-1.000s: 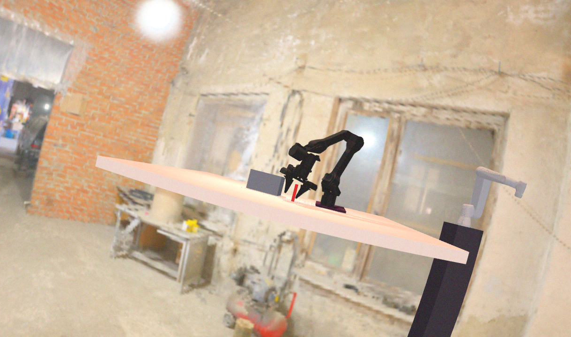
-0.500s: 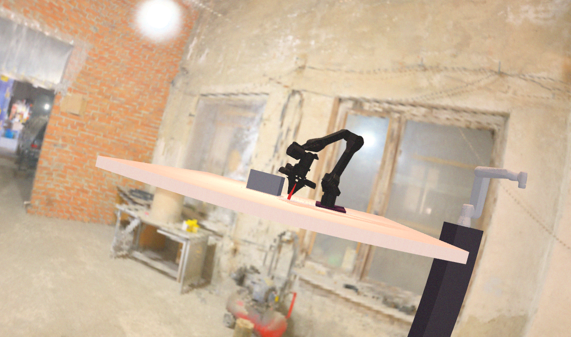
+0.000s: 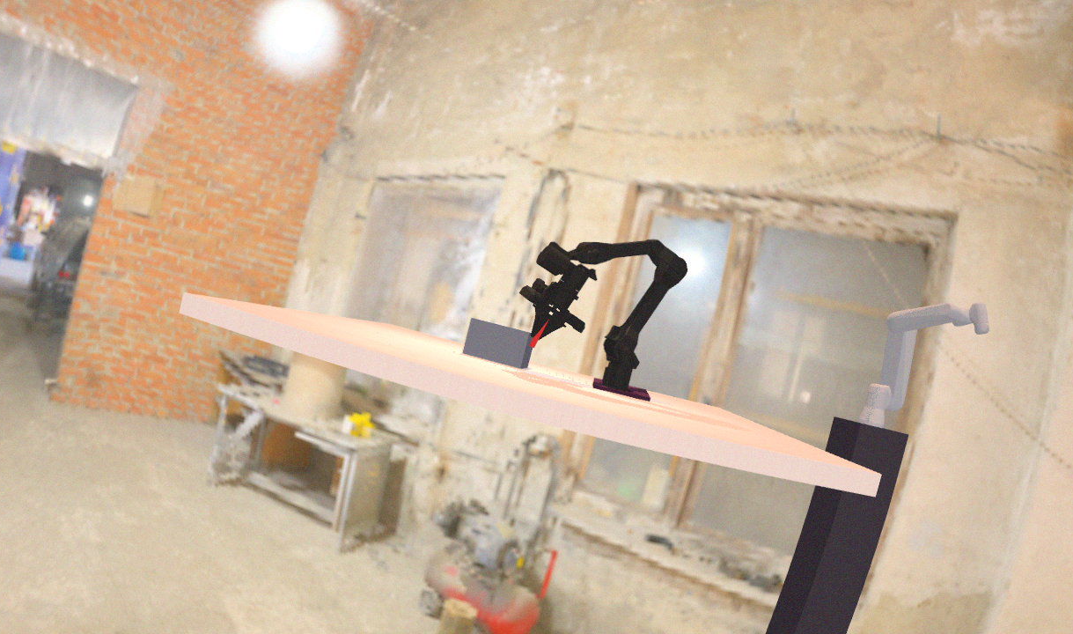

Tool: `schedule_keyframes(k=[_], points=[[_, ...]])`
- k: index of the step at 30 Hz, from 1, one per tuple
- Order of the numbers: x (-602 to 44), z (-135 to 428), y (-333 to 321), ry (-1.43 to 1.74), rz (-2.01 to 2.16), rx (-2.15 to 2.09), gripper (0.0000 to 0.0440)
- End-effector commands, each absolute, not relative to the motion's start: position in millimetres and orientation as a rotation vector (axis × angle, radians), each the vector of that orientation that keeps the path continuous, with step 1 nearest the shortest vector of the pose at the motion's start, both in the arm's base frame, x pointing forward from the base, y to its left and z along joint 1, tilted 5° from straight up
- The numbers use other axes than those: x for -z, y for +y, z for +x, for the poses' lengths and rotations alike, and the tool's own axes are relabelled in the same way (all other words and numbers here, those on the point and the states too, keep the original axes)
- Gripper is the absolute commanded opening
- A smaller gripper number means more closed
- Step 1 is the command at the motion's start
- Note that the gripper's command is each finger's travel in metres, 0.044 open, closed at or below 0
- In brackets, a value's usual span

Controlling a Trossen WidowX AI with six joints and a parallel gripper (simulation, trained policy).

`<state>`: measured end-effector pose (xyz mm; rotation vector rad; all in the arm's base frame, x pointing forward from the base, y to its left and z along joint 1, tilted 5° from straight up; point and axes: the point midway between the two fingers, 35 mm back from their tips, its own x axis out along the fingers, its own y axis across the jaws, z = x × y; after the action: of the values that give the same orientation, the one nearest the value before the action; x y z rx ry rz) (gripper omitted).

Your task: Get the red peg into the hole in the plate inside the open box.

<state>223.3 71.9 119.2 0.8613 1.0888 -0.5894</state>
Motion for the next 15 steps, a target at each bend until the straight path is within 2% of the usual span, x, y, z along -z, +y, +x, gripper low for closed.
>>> schedule_keyframes(k=[1,15], points=[[-139.6,233.8,61.4,1.041,0.844,0.584,0.0000],[-159.4,266.1,8.3,0.961,0.812,0.670,0.0000]])
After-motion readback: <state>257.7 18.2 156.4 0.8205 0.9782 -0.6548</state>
